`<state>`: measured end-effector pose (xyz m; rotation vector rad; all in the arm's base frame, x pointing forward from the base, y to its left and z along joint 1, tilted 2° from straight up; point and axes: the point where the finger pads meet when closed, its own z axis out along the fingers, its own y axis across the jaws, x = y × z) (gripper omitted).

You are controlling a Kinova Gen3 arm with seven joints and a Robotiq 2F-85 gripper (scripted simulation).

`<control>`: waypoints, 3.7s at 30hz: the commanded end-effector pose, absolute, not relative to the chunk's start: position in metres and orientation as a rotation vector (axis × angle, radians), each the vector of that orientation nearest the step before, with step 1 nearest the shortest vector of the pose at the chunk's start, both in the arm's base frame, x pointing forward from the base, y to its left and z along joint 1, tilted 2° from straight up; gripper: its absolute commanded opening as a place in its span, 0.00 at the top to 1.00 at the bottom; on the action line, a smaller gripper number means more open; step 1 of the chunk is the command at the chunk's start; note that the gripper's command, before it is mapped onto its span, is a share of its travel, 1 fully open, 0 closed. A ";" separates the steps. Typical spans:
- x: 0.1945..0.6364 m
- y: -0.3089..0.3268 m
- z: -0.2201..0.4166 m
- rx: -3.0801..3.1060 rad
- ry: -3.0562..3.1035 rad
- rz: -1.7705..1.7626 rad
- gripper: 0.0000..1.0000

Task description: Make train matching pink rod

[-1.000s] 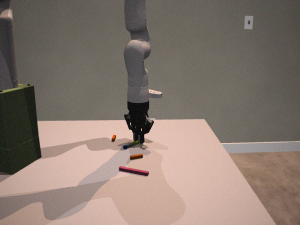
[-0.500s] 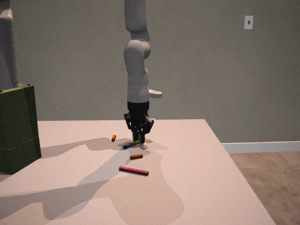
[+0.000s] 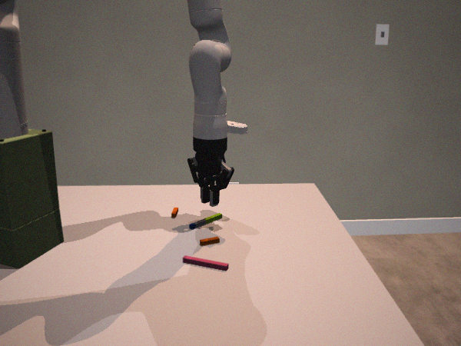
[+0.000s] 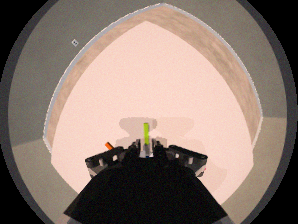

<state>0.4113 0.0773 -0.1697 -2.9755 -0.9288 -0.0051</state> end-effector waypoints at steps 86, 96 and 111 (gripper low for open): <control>0.418 0.079 -0.032 -2.974 -0.942 -0.038 0.00; 0.418 0.079 -0.032 -2.974 -0.942 -0.038 0.00; 0.418 0.079 -0.032 -2.974 -0.942 -0.038 0.00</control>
